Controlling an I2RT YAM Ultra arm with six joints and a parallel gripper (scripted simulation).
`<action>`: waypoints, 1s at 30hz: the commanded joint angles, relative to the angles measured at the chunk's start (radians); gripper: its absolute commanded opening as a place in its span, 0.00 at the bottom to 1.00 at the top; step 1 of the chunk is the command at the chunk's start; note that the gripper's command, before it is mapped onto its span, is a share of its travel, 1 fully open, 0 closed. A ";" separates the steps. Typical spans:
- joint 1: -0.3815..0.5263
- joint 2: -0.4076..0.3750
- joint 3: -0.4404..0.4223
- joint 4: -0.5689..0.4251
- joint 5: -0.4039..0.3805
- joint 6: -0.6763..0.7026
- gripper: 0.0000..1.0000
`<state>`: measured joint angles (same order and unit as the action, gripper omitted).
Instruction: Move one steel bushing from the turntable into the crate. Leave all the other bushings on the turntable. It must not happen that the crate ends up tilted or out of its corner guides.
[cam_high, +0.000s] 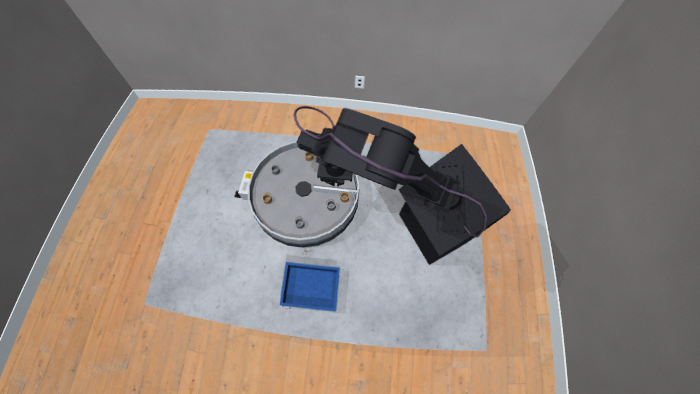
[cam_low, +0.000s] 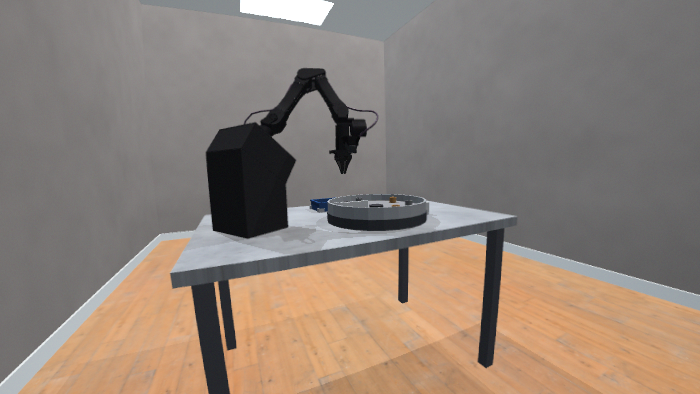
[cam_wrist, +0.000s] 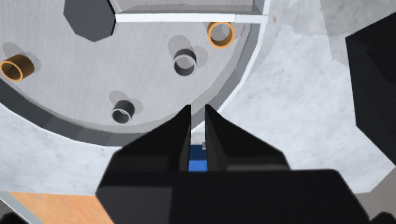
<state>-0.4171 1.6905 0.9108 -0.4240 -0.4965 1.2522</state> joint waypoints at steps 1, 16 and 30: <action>-0.022 -0.024 0.032 -0.020 0.004 0.006 0.11; -0.022 -0.024 0.032 -0.020 0.004 0.006 0.15; -0.022 -0.024 0.032 -0.020 0.004 0.006 0.15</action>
<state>-0.4171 1.6905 0.9108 -0.4240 -0.4965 1.2522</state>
